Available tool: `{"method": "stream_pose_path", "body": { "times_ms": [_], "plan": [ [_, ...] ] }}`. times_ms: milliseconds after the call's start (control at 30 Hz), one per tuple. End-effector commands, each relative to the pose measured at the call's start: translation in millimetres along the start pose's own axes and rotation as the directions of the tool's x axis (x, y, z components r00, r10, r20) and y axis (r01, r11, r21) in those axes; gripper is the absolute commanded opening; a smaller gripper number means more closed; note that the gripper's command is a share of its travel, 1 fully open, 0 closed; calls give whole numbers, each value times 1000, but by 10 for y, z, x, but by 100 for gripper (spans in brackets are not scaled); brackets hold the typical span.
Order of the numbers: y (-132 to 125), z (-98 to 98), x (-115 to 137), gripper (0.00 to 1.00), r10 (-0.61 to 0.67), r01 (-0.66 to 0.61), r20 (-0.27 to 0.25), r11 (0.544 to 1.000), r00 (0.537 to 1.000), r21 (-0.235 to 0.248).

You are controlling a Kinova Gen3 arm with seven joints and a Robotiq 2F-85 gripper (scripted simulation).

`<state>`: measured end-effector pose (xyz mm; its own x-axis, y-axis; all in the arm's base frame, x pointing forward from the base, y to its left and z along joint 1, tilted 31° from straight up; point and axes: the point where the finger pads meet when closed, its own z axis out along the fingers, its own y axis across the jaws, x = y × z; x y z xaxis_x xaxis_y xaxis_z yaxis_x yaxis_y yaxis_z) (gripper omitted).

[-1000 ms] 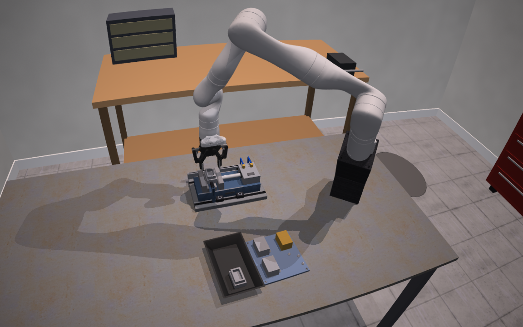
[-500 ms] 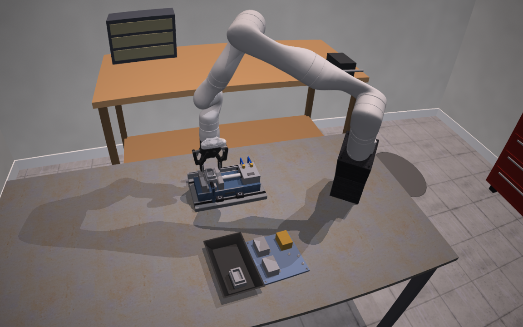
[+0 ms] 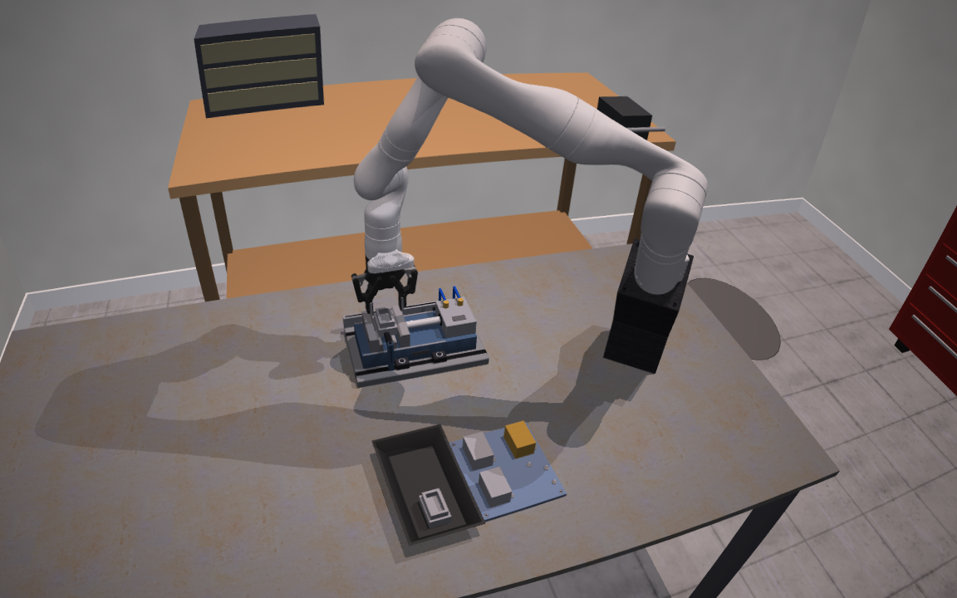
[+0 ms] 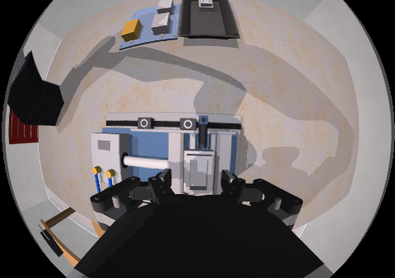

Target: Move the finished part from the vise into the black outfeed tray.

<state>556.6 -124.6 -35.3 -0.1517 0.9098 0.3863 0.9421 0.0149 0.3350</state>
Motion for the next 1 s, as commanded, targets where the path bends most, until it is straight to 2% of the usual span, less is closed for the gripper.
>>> {"method": "stream_pose_path", "body": {
  "times_ms": [0, 967],
  "plan": [
    [37, 7, 8, 67, 5, -5, 1, 1000, 1000, -7],
    [65, 4, -5, 67, 4, -4, 2, 1000, 1000, -8]
  ]
}}
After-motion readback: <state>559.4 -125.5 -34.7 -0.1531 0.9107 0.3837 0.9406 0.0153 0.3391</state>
